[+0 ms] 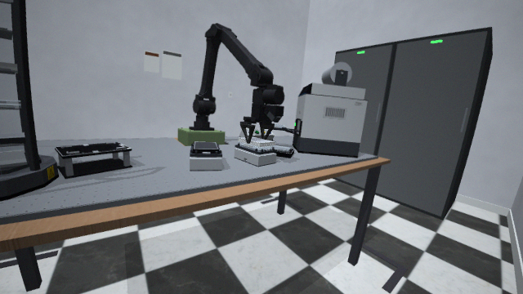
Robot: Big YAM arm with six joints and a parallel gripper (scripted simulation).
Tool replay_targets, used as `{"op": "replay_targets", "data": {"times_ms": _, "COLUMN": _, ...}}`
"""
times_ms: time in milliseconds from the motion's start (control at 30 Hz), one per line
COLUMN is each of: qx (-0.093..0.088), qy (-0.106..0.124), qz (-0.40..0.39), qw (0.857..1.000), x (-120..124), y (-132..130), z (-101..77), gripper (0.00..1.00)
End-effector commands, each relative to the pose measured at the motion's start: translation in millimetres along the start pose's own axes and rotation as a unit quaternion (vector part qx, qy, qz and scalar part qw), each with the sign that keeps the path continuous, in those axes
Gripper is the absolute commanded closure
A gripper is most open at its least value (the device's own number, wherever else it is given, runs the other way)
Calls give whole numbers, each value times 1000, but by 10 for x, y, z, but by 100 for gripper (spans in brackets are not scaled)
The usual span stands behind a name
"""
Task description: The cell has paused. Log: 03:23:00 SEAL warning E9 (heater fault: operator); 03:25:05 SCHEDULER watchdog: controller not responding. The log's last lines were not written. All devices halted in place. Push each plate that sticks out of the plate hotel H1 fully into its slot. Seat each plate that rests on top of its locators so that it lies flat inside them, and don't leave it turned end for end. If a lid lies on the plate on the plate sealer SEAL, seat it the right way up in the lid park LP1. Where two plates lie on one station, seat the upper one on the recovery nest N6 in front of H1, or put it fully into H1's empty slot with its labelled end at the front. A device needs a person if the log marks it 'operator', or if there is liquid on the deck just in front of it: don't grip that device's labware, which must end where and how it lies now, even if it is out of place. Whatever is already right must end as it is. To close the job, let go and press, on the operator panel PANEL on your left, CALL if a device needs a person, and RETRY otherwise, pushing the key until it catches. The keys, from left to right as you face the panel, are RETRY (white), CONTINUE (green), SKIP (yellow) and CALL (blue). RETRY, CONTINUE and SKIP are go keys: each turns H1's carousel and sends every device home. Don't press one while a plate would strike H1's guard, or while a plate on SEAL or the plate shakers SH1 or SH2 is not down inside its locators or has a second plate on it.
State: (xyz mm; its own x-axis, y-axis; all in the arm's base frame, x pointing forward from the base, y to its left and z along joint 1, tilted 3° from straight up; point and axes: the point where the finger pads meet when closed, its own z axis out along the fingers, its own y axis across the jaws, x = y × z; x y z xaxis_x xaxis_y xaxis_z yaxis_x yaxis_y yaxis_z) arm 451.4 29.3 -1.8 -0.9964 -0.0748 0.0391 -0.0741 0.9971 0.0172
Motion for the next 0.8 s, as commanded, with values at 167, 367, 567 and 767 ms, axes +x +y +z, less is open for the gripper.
{"op": "replay_targets", "data": {"times_ms": 167, "qx": 0, "qy": -27, "qz": -1, "qw": 1000, "x": -220, "y": 63, "z": -284, "gripper": 16}}
{"op": "replay_targets", "data": {"times_ms": 367, "qx": 0, "qy": -30, "qz": -1, "qw": 1000, "x": -225, "y": 63, "z": -323, "gripper": 16}}
{"op": "replay_targets", "data": {"times_ms": 567, "qx": 0, "qy": -30, "qz": -1, "qw": 1000, "x": -227, "y": 62, "z": -339, "gripper": 16}}
{"op": "replay_targets", "data": {"times_ms": 767, "qx": 0, "qy": -25, "qz": -1, "qw": 1000, "x": -222, "y": 60, "z": -305, "gripper": 16}}
